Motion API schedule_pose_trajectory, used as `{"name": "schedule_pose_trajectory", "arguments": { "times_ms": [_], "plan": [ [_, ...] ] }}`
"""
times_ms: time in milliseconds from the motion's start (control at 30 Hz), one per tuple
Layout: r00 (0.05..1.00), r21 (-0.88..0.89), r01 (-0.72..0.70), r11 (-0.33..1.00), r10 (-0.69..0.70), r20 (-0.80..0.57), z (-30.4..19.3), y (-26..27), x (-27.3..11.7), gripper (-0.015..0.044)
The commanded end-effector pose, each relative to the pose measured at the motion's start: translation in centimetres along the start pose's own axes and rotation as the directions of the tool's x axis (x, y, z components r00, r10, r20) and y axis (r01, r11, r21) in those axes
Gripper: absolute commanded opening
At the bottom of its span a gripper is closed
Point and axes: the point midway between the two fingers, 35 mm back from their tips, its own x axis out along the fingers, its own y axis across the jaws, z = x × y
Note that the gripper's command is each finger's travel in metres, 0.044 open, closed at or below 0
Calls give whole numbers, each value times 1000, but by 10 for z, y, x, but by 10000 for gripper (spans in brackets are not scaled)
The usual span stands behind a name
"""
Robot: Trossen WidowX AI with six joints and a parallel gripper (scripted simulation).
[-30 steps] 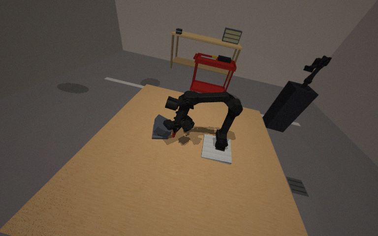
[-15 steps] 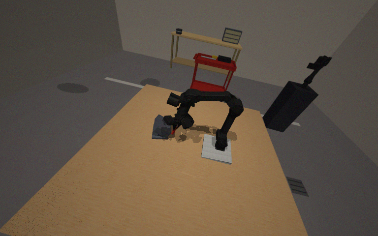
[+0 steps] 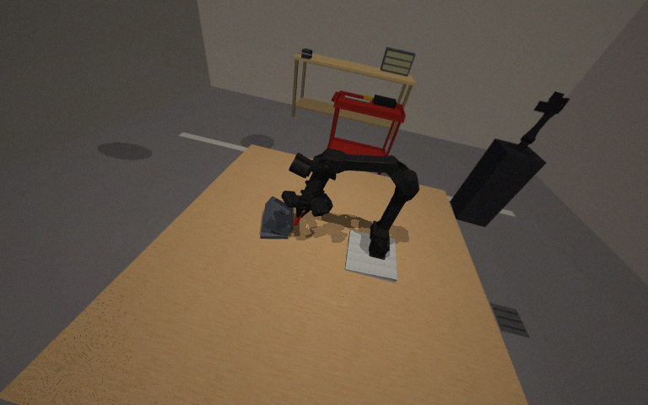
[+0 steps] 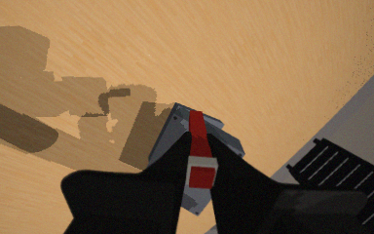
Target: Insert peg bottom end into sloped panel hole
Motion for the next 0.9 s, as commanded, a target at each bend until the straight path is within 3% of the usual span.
{"name": "schedule_pose_trajectory", "arguments": {
  "times_ms": [0,867],
  "plan": [
    [999,30,28,999,-28,-16,-5,0,-6,0],
    [991,173,122,977,-109,-80,-33,12,-24,0]
  ]
}}
